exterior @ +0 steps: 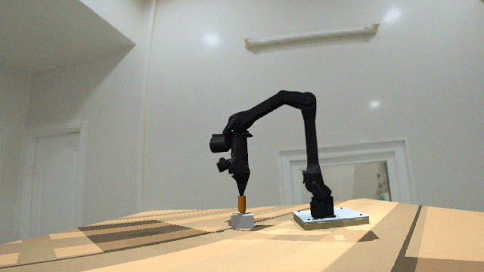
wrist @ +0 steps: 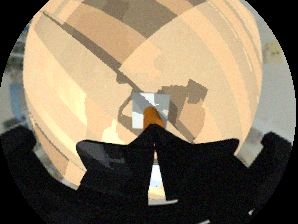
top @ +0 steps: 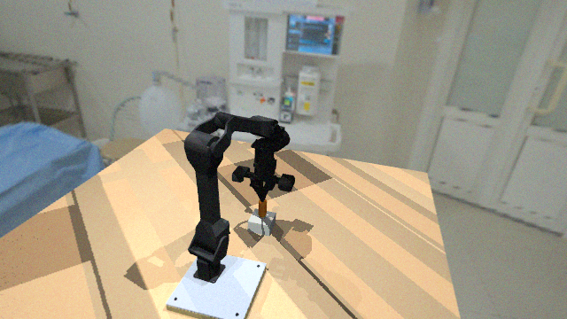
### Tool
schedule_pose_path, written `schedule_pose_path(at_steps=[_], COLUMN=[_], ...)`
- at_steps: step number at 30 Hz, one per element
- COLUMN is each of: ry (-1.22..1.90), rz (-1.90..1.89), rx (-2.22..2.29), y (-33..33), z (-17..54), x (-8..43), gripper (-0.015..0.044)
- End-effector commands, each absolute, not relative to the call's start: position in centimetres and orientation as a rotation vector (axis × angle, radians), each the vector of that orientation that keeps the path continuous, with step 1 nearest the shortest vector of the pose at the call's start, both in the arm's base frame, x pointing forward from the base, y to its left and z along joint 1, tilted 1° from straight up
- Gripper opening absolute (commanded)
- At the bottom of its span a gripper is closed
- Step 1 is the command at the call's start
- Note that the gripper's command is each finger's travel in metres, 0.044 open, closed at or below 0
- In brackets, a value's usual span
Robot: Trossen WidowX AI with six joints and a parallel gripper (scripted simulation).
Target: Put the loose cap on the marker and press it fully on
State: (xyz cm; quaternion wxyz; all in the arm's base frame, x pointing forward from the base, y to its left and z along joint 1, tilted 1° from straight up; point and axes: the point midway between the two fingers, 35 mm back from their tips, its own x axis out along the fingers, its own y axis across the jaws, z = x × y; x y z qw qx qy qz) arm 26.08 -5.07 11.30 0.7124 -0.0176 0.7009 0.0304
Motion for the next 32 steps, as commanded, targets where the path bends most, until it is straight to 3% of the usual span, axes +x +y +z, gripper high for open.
schedule_pose_path(at_steps=[1,14,30,32], ry=[1.551,1.554,1.554,1.554], rz=[0.068,0.067,0.067,0.067], rx=[-0.039,-0.039,-0.039,-0.039], y=[-5.1,-5.2,-5.2,-5.2], z=[11.4,20.3,20.3,20.3], x=[26.2,26.0,26.0,26.0], gripper=[0.0000,0.0000,0.0420,0.0440])
